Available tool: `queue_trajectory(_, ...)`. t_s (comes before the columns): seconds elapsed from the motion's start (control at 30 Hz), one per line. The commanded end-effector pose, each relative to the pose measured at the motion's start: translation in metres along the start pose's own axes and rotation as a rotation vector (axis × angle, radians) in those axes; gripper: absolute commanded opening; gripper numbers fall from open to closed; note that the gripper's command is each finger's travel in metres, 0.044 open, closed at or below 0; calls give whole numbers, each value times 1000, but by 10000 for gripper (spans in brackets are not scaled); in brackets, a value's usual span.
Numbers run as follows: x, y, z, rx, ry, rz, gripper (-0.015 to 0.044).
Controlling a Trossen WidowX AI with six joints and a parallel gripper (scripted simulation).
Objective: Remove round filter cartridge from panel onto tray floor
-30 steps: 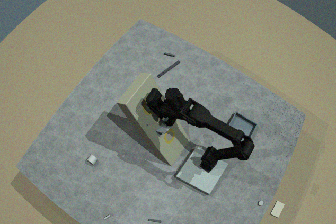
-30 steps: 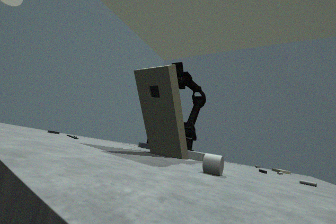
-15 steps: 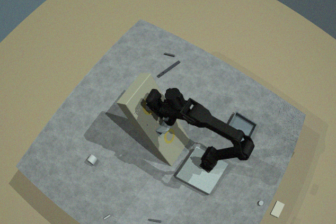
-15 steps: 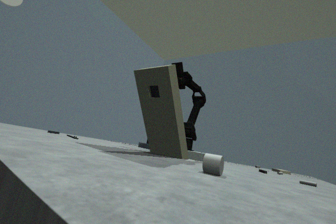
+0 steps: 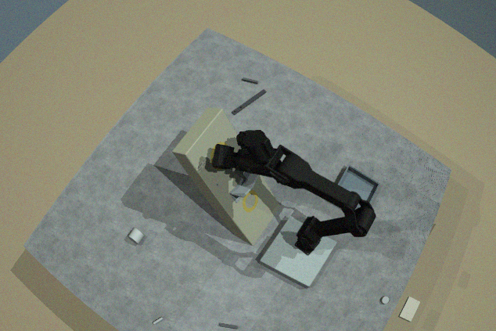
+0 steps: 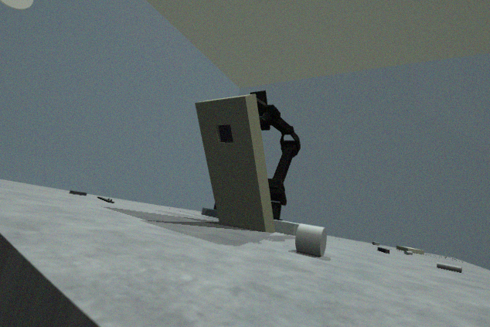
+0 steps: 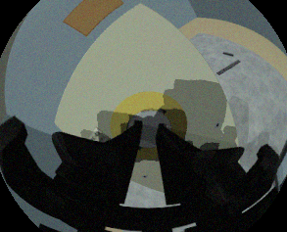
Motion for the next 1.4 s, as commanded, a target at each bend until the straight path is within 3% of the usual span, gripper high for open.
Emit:
queue_trajectory(0.0, 0, 1, 11, -1, 4, -128, 0)
queue_trajectory(1.17, 0, 1, 9, -3, 3, -1344, 0)
queue_trajectory(1.37, 0, 1, 10, -3, 3, -1249, 0)
Point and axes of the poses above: the point midway between the two fingers, 35 mm back from their tips, its own z axis out along the fingers, its own y axis across the jaws, x = y × z, the point moved 2 cm from there along -z, back along the fingers, and after that the axes turned 7 degrees about z, right-handed, at the moved point
